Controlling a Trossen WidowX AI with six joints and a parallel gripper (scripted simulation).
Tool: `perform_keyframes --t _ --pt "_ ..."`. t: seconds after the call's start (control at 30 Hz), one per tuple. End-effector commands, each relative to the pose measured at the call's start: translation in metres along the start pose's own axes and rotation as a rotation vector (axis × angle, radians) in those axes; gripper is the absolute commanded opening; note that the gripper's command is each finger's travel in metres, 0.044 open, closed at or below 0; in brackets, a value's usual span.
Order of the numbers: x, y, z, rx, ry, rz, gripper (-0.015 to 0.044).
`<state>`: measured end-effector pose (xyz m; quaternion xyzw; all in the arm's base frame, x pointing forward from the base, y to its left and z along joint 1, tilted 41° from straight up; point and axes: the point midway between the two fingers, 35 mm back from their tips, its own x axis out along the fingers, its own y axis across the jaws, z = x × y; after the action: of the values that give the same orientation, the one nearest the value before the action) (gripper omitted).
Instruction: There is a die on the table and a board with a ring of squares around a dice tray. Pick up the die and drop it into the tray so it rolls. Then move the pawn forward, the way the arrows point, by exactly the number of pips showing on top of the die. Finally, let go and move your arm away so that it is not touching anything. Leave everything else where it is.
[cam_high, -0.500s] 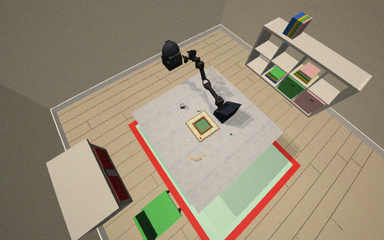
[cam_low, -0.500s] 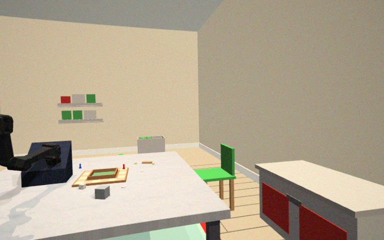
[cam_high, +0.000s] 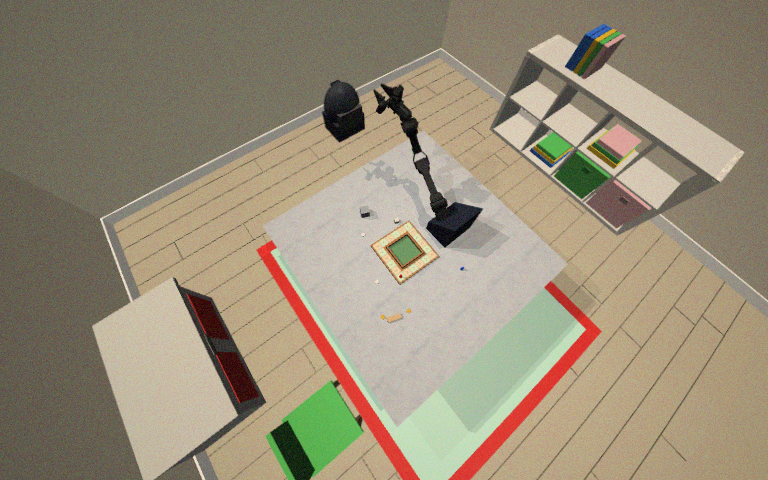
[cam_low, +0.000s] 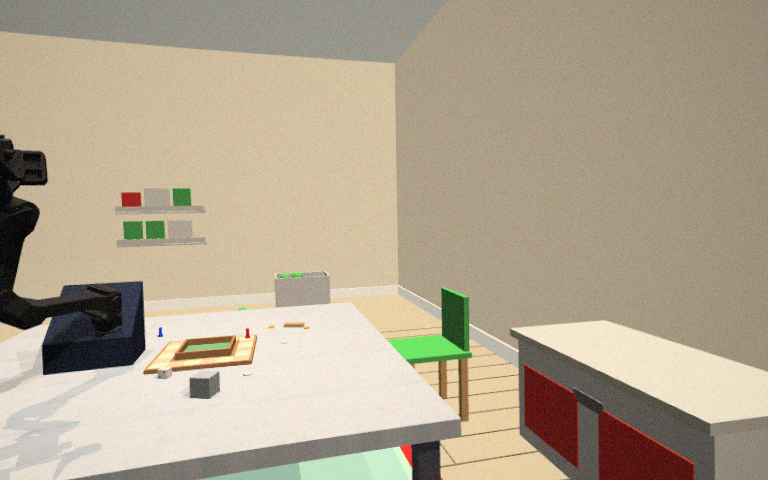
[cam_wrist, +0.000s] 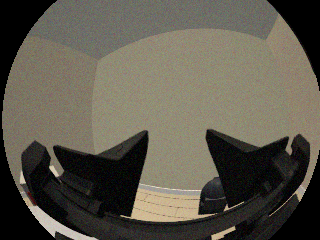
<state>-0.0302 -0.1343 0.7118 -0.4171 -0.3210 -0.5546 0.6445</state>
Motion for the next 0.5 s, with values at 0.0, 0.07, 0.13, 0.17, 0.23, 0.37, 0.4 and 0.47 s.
perform_keyframes --t 0.0,0.07,0.13,0.17,0.23,0.37,0.4,0.47 --pt "-0.015 0.04 0.045 0.002 -0.102 0.1 0.0275" --pt "-0.024 0.064 0.065 -0.001 -0.146 0.162 0.0275" --pt "-0.035 0.09 0.081 -0.005 -0.179 0.229 0.0275" --pt "-0.04 0.103 0.087 -0.01 -0.191 0.263 0.0275" --pt "-0.051 0.13 0.096 -0.019 -0.208 0.334 0.0275" --pt "-0.076 0.187 0.103 -0.04 -0.208 0.484 0.0275" --pt "-0.082 0.201 0.102 -0.047 -0.201 0.523 0.0275" --pt "-0.096 0.229 0.098 -0.059 -0.178 0.599 0.0275"
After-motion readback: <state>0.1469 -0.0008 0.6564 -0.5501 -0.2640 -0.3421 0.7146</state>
